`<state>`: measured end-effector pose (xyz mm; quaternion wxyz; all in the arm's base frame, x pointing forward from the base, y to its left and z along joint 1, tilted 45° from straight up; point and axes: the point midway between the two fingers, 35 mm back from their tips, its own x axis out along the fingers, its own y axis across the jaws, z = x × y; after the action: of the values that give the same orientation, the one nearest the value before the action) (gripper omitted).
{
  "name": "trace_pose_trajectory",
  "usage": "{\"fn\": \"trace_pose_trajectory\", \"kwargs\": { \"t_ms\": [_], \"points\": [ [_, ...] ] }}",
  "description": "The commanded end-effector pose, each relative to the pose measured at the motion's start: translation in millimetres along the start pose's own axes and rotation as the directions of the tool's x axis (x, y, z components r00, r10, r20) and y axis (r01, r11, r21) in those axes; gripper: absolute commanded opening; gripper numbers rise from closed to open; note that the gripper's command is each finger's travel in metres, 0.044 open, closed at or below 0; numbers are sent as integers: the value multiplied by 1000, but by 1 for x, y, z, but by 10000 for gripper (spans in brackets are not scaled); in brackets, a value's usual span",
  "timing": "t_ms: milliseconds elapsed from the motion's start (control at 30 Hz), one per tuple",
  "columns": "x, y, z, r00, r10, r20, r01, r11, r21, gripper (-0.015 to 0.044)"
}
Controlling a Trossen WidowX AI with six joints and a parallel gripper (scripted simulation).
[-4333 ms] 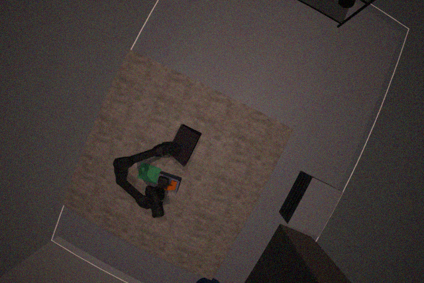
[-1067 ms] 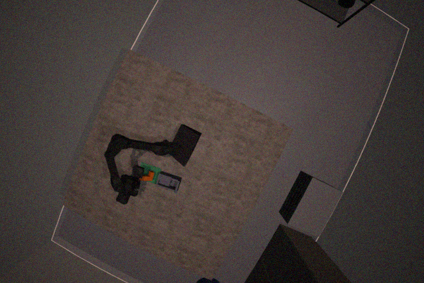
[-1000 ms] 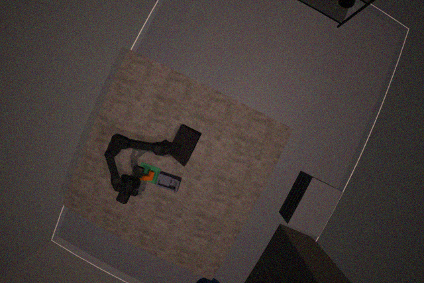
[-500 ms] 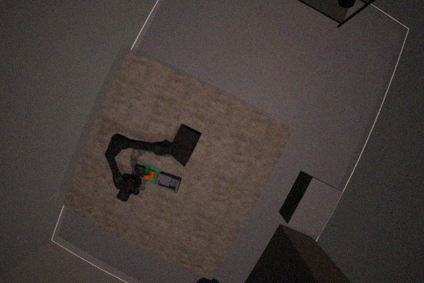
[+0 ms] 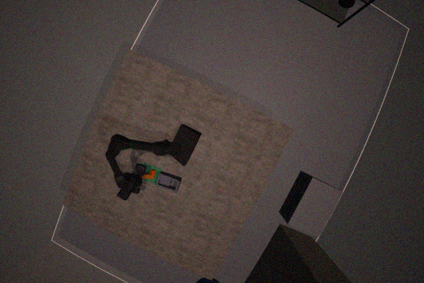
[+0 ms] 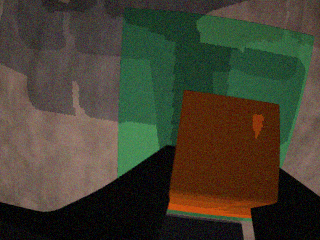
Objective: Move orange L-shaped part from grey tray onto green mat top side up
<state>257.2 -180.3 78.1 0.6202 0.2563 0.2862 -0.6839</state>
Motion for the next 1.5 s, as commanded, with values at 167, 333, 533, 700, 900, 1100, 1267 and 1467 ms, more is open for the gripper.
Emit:
{"fn": "trace_pose_trajectory", "kwargs": {
  "t_ms": [167,333,533,700,900,1100,1267,1467],
  "points": [
    [4,-2,-2,1000,-11,-1,11,1000,-11,0],
    [4,-2,-2,1000,-11,-1,11,1000,-11,0],
    [4,-2,-2,1000,-11,-1,11,1000,-11,0],
    [3,-1,-1,1000,-6,-1,6,1000,-4,26],
    [3,-1,-1,1000,-6,-1,6,1000,-4,184],
    [-22,2,-3,1000,-6,-8,6,1000,-6,341],
    [-81,0,-3,1000,-11,-6,10,1000,-11,400],
    [-83,0,-3,1000,-11,-6,11,1000,-11,400]
  ]
}}
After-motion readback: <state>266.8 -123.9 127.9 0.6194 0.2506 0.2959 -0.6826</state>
